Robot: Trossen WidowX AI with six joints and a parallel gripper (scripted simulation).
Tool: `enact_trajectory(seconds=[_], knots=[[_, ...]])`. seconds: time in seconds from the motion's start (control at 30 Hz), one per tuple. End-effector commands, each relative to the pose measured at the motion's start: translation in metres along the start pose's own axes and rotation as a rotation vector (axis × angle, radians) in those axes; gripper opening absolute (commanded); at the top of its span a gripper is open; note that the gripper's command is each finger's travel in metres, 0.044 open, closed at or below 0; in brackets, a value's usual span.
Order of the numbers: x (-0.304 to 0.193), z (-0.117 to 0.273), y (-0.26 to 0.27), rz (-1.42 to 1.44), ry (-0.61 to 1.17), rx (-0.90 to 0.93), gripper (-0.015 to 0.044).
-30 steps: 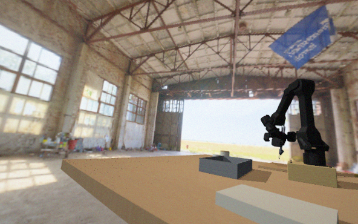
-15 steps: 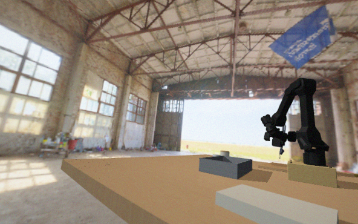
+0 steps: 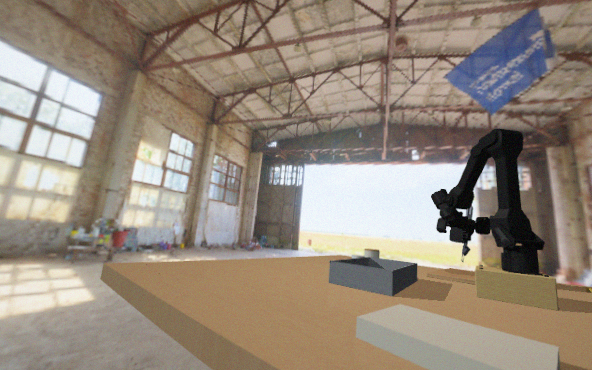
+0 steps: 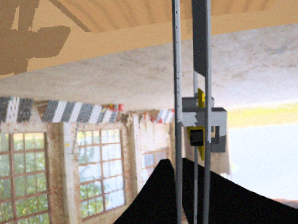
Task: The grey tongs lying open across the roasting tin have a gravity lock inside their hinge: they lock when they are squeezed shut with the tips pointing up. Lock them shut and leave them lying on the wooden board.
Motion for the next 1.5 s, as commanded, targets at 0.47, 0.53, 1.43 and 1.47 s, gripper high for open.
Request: enact_trajectory(seconds=[0.47,0.53,1.43,1.47], knots=[[-0.005,-0.008,-0.006,0.019,-0.044,-0.006,-0.015],[-0.007,-0.012,-0.009,0.033,-0.075,-0.01,-0.015],[-0.037,-0.059,-0.025,0.125,-0.555,-0.037,-0.015],[-0.039,-0.06,-0.025,0.125,-0.575,-0.036,-0.015]])
Point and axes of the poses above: the point midway between the two fingers, 35 mm back from their tips, its own z axis back along the fingers, its own y axis across the jaws, x = y × z, the point moved 7 cm from there along z, back along the fingers
